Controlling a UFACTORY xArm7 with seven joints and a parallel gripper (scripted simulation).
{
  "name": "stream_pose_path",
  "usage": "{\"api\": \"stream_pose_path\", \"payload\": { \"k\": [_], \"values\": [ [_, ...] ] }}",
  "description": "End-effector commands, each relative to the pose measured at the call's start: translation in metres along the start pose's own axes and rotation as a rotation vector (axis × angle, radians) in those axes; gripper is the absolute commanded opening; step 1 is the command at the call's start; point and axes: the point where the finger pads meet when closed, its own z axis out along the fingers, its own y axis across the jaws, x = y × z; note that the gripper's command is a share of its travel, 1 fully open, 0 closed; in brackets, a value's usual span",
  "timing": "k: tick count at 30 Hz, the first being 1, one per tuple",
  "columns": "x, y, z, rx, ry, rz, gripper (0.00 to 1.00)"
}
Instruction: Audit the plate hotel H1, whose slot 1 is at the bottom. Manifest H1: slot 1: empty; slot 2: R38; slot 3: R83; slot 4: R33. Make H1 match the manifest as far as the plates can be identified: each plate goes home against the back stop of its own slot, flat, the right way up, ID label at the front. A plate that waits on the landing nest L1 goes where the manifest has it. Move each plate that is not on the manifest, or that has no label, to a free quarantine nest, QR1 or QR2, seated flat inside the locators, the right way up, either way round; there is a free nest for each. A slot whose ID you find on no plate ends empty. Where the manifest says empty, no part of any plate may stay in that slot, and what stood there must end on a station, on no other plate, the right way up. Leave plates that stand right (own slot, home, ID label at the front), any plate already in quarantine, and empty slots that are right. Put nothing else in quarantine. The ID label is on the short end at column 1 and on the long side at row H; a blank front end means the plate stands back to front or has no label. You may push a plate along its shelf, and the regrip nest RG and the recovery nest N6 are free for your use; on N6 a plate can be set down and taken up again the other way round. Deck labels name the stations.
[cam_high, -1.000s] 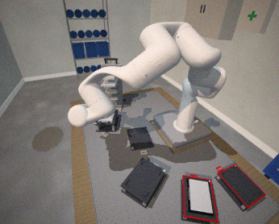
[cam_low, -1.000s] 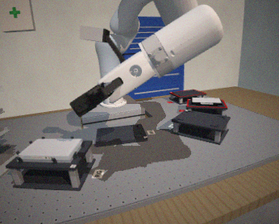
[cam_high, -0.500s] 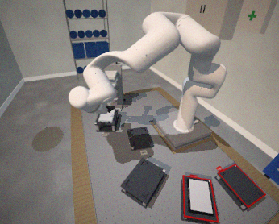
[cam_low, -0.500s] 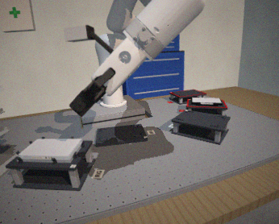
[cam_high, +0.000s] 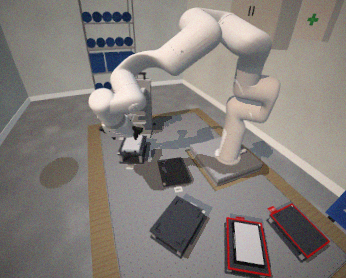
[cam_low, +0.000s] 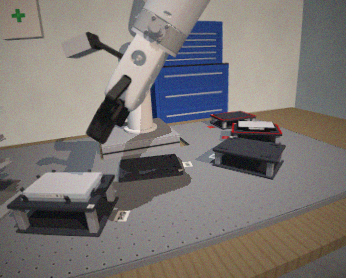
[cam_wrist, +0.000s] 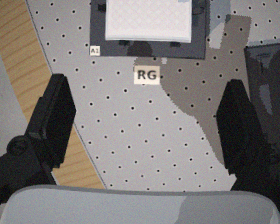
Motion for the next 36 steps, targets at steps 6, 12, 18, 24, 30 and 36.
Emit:
{"api": "stream_pose_path", "payload": {
  "k": [6, 12, 18, 24, 30, 36],
  "values": [
    [0.0005, -0.001, -0.001, 0.002, -0.124, 0.0, 1.0],
    [0.0005, -0.0011, -0.001, 0.003, -0.224, 0.0, 1.0],
    [0.0005, -0.0011, -0.001, 0.003, -0.308, 0.0, 1.0],
    [0.0006, -0.0011, -0.001, 0.003, -0.391, 0.0, 1.0],
    [0.0006, -0.0011, -0.001, 0.003, -0.491, 0.0, 1.0],
    [0.0006, -0.0011, -0.001, 0.003, -0.557, 0.0, 1.0]
  ]
}}
